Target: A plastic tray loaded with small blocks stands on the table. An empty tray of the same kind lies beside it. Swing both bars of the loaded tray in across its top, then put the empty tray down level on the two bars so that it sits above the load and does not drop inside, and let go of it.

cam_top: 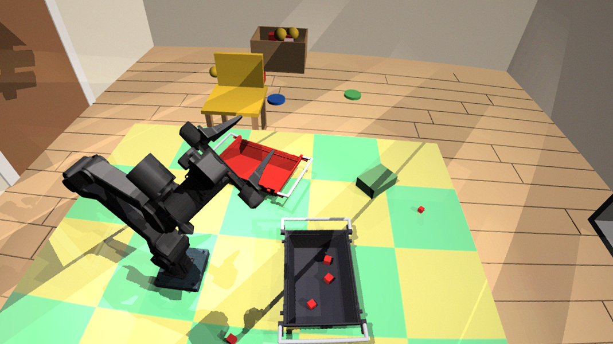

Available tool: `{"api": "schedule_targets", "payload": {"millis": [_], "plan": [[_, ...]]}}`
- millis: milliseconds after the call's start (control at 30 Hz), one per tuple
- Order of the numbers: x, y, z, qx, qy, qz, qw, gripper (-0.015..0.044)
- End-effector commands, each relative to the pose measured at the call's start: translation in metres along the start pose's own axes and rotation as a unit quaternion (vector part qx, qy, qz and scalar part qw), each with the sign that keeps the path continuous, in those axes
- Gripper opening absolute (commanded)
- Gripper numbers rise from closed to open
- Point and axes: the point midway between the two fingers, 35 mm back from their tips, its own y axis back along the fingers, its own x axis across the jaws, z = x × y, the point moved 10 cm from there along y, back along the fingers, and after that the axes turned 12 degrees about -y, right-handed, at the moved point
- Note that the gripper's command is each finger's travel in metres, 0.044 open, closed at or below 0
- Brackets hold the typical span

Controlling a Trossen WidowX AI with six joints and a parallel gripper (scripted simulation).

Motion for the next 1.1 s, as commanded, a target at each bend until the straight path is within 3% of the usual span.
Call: {"api": "schedule_targets", "payload": {"millis": [0,233,367,500,1067], "plan": [[0.000,0.000,0.000,0.000,0.000,0.000,1.000,0.0374],[-0.001,-0.002,0.001,-0.001,-0.003,-0.003,1.000,0.0190],[-0.026,-0.037,0.022,-0.009,-0.068,-0.065,0.996,0.0087],[-0.060,-0.078,0.031,0.004,-0.125,-0.158,0.980,0.0087],[-0.152,-0.168,-0.012,0.161,-0.146,-0.428,0.877,0.0087]]}}
